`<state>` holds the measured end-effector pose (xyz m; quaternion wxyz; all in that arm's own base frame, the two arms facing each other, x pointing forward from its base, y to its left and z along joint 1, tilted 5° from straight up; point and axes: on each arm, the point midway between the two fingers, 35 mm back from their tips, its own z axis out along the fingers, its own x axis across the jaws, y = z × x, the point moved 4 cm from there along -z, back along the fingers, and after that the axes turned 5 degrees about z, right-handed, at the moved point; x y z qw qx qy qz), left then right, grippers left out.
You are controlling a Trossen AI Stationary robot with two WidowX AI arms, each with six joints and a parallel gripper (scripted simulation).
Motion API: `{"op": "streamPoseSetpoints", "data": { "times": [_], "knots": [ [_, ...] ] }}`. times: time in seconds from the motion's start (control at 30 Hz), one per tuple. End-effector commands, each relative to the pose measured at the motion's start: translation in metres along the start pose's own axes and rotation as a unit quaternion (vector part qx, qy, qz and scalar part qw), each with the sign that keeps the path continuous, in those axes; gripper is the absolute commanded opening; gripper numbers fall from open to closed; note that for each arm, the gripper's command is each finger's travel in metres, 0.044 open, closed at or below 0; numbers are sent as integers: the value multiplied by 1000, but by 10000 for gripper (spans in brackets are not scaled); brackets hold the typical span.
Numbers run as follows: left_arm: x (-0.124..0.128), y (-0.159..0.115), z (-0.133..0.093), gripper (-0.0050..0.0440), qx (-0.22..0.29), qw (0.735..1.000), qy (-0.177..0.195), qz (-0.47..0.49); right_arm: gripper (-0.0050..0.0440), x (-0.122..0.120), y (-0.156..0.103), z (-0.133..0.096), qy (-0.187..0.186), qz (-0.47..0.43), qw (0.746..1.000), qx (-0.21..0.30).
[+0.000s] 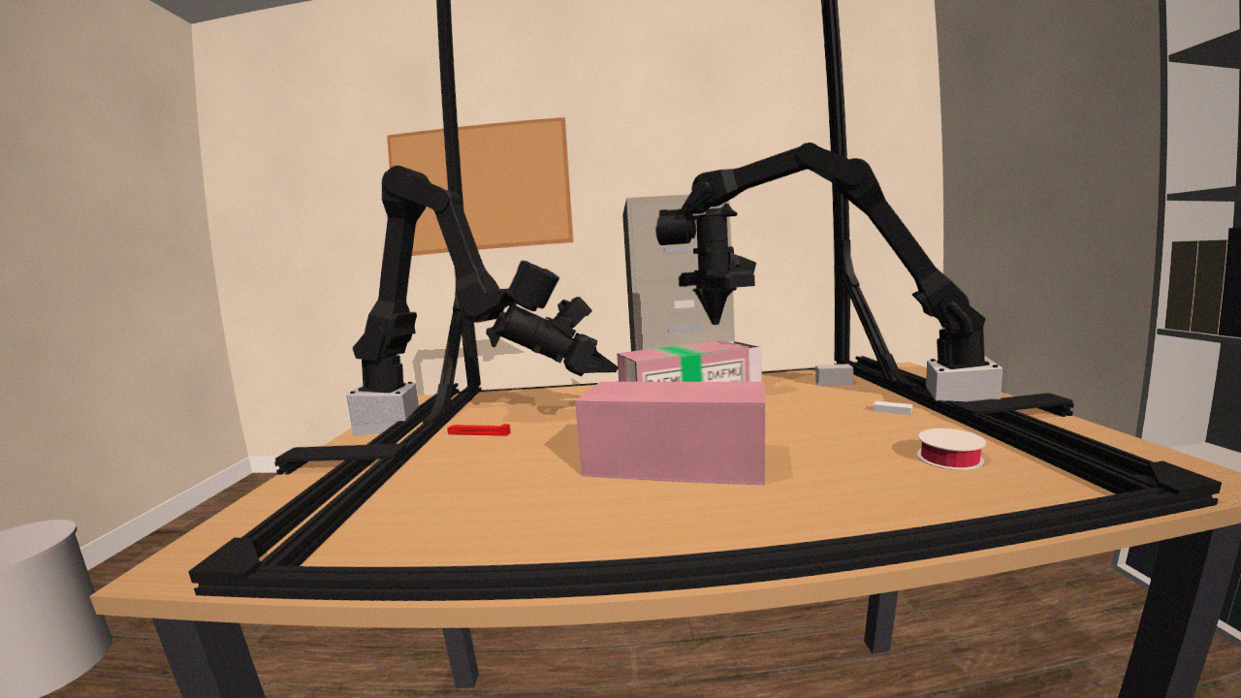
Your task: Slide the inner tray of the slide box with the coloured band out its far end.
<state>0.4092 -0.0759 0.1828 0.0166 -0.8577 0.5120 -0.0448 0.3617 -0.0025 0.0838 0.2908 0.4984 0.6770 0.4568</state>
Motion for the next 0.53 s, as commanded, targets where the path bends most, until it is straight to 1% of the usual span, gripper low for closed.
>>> {"op": "streamPoseSetpoints", "data": {
  "times": [0.0,0.1,0.5],
  "knots": [
    [0,0,0,0,-1,1000,0,2,288,0,-1,0,0,0,1000,1],
    [0,0,0,0,-1,1000,0,2,360,0,-1,0,0,0,1000,1],
    [0,0,0,0,-1,1000,0,2,360,0,-1,0,0,0,1000,1]
  ]
}}
